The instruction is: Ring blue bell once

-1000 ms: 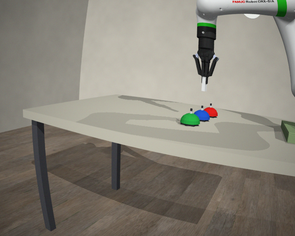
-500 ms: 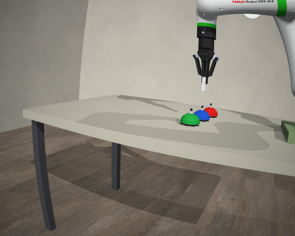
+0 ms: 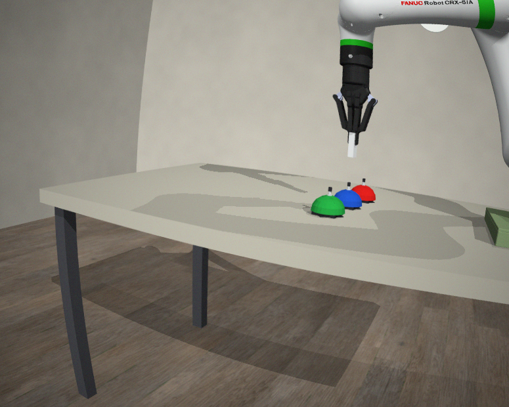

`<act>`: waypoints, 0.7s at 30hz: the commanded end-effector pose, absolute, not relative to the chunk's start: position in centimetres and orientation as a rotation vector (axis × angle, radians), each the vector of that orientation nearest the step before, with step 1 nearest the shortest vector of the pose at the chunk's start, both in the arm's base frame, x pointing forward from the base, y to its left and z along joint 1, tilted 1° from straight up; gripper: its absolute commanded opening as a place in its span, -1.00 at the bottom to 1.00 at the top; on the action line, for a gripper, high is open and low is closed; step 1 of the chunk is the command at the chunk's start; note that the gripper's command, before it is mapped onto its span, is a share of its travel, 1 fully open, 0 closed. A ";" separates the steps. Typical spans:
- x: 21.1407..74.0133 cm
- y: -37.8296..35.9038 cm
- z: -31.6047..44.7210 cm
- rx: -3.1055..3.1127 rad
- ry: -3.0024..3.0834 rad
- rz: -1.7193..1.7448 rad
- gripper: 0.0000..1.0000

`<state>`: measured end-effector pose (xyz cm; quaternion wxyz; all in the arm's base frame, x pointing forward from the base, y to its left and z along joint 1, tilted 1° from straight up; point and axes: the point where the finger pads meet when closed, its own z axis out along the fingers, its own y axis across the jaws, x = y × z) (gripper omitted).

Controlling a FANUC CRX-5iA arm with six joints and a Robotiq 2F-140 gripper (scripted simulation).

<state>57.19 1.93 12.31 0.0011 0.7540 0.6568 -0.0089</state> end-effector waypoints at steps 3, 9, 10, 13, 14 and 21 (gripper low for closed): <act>57.2 1.9 12.3 2.367 2.062 -0.028 -1.00; 57.2 1.9 12.1 2.367 2.062 -0.028 -1.00; 57.3 1.9 12.0 2.366 2.062 -0.028 -1.00; 57.3 1.9 11.7 2.366 2.062 -0.028 -1.00; 57.3 1.9 11.6 2.366 2.062 -0.028 -1.00; 57.5 1.9 10.6 2.366 2.062 -0.028 -1.00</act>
